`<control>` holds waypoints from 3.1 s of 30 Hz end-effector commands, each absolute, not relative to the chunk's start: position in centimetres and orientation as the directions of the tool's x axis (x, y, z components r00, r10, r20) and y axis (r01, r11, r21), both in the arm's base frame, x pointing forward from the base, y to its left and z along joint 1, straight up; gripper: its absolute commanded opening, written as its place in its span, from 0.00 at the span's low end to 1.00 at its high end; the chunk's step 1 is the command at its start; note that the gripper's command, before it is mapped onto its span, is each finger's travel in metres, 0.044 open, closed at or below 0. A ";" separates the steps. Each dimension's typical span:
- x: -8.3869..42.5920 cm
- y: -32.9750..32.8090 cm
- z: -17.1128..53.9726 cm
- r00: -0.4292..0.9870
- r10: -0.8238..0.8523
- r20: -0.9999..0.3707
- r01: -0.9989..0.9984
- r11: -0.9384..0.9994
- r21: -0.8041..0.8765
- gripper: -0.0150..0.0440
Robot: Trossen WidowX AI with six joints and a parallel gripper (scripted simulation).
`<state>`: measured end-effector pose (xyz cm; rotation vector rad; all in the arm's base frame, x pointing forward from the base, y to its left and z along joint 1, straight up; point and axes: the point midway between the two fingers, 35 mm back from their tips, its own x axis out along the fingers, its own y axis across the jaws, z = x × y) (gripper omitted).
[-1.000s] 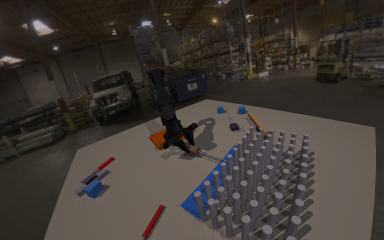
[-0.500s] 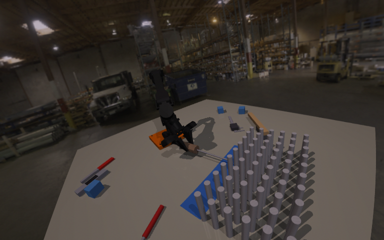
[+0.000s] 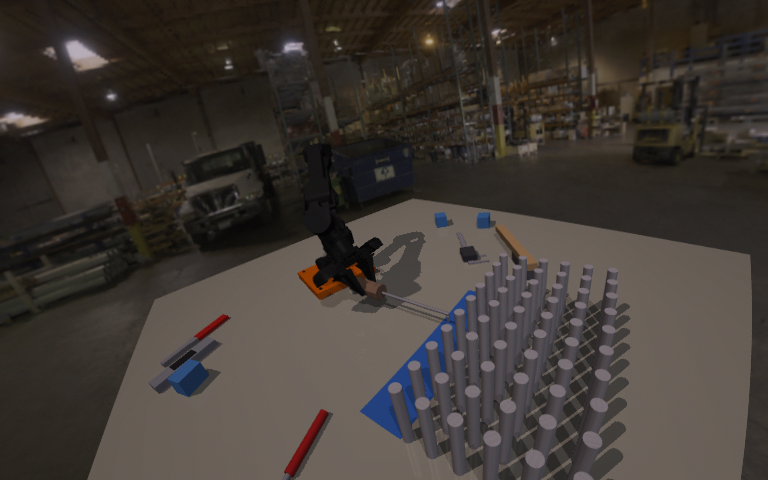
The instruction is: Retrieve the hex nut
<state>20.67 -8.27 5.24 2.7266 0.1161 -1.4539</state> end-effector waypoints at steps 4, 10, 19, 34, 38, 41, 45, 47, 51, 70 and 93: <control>21.4 -8.7 8.3 0.571 0.040 -0.820 0.095 -0.995 0.018 0.25; 21.8 -8.9 10.9 0.572 0.040 -0.819 0.095 -0.995 0.018 0.25; 21.9 -8.8 14.8 0.572 0.039 -0.819 0.094 -0.995 0.018 0.25; 21.7 -10.0 17.3 0.557 0.032 -0.830 0.081 -0.997 0.015 0.25; 22.0 -12.0 18.0 0.552 0.016 -0.834 0.062 -0.998 0.022 0.25; 22.0 -13.7 18.5 0.549 0.006 -0.836 0.046 -0.999 0.023 0.25; 22.0 -15.9 19.2 0.546 -0.007 -0.838 0.024 -0.999 0.024 0.25; 21.9 -17.1 19.4 0.545 -0.013 -0.838 0.013 -1.000 0.025 0.25; 21.5 -19.5 19.9 0.543 -0.026 -0.839 -0.009 -1.000 0.025 0.25; 16.9 -30.8 20.6 0.539 -0.088 -0.838 -0.110 -0.993 0.034 0.25; 10.5 -38.1 19.7 0.552 -0.141 -0.822 -0.196 -0.980 0.037 0.25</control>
